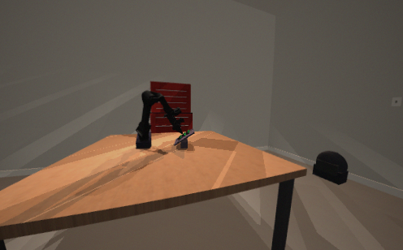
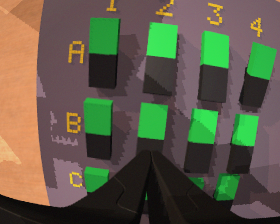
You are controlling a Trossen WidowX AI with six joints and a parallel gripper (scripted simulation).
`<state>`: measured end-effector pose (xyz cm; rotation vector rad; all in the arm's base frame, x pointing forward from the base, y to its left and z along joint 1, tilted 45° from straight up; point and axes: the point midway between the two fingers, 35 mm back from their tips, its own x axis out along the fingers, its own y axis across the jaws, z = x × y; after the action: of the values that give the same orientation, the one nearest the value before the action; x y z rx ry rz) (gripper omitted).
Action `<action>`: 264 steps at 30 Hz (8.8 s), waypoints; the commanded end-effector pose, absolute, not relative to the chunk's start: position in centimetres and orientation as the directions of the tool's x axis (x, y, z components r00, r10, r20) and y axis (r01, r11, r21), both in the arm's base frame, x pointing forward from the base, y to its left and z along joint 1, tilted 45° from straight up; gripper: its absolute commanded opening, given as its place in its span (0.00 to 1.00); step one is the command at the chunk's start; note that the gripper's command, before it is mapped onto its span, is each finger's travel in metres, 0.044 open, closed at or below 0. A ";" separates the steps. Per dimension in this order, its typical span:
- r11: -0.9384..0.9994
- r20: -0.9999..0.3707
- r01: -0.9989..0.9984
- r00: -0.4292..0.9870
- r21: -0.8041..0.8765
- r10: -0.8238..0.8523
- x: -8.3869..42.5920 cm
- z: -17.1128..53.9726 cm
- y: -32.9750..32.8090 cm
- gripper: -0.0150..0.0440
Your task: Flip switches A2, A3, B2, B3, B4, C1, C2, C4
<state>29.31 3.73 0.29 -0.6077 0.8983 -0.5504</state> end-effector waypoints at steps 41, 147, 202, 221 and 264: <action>0.699 -0.545 0.178 0.507 -0.692 -0.668 29.5 -0.1 3.3 0.25; 0.698 -0.544 0.177 0.507 -0.693 -0.669 28.9 1.9 1.5 0.25; 0.699 -0.558 0.175 0.483 -0.693 -0.675 25.6 7.0 3.8 0.25; 0.697 -0.543 0.177 0.506 -0.695 -0.670 27.6 4.7 0.7 0.25; 0.697 -0.543 0.177 0.506 -0.695 -0.670 28.4 3.8 -0.4 0.25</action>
<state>28.37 -0.40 3.93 -0.6175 0.8996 -0.5568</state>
